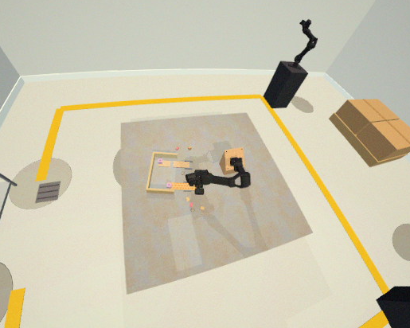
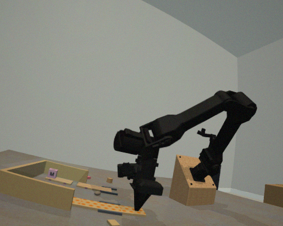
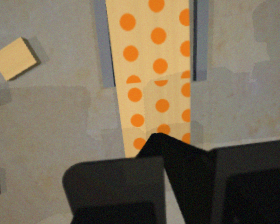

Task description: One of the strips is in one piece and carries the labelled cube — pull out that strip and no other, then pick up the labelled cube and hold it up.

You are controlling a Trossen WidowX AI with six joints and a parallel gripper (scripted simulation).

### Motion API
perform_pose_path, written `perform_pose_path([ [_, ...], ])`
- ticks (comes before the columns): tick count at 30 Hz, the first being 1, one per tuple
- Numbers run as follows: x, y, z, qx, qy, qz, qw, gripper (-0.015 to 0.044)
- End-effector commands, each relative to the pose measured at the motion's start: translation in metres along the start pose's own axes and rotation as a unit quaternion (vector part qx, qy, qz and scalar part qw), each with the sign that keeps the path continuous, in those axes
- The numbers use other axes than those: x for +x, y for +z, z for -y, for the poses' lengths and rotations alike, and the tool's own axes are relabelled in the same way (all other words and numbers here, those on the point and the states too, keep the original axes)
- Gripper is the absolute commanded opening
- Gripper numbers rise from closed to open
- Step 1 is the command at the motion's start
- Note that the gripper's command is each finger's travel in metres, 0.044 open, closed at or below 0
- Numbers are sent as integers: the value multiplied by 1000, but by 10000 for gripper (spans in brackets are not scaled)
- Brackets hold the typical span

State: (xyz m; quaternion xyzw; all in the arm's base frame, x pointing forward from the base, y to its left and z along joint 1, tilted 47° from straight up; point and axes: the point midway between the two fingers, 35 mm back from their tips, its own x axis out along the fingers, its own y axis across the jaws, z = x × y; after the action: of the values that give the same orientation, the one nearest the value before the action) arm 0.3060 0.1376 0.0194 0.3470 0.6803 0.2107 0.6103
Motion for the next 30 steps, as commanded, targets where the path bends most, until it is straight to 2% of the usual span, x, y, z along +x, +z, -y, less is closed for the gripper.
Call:
perform_pose_path([
  [1, 4, -12, 1, 4, -2, -10, 1000, 0],
  [30, 4, -57, 0, 5, -2, -11, 1000, 0],
])
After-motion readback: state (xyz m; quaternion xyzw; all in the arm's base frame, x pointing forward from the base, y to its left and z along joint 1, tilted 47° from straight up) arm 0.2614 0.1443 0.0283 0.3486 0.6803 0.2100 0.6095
